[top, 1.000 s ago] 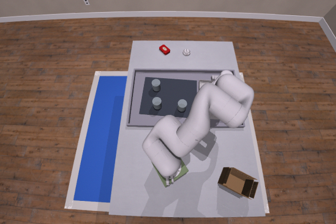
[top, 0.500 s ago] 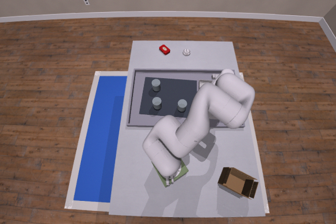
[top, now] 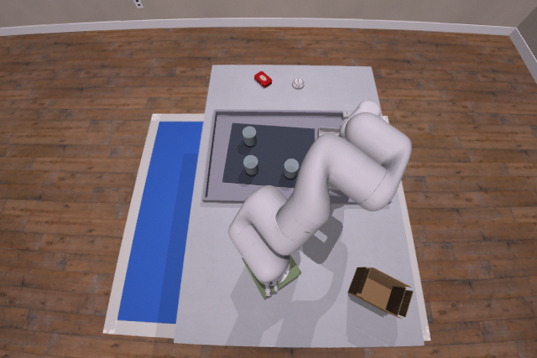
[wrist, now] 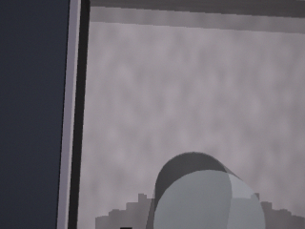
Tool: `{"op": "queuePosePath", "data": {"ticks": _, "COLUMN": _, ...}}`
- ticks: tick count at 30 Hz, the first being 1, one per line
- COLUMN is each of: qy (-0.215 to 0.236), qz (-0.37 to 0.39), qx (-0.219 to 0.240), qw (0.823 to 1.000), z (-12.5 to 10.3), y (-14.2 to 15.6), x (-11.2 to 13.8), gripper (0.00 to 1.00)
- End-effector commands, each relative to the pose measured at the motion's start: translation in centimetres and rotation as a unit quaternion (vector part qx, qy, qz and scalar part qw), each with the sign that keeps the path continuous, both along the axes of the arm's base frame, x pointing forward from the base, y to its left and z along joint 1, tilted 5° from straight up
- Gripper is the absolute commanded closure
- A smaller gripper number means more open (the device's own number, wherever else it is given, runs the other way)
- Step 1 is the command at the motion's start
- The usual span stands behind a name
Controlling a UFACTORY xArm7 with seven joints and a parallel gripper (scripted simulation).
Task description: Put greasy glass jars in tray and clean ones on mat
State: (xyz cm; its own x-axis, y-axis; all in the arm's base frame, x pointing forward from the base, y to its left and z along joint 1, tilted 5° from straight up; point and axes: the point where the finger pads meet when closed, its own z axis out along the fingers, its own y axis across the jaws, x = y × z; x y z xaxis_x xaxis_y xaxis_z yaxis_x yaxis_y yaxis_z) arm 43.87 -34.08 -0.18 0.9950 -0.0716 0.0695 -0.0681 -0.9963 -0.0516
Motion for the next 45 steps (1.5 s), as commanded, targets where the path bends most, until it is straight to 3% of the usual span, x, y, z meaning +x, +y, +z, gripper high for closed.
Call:
{"op": "queuePosePath", "data": {"ticks": 1, "qy": -0.002, "qz": 0.000, "qx": -0.002, "qw": 1.000, "z": 1.8, "y": -0.2, "x": 0.0, "gripper": 0.00}}
{"op": "queuePosePath", "data": {"ticks": 6, "qy": -0.002, "qz": 0.000, "qx": -0.002, "qw": 1.000, "z": 3.8, "y": -0.3, "x": -0.1, "gripper": 0.00}}
{"op": "queuePosePath", "data": {"ticks": 21, "qy": -0.002, "qz": 0.000, "qx": -0.002, "qw": 1.000, "z": 3.8, "y": -0.3, "x": -0.1, "gripper": 0.00}}
{"op": "queuePosePath", "data": {"ticks": 45, "qy": -0.002, "qz": 0.000, "qx": -0.002, "qw": 1.000, "z": 4.4, "y": 17.1, "x": -1.1, "gripper": 0.00}}
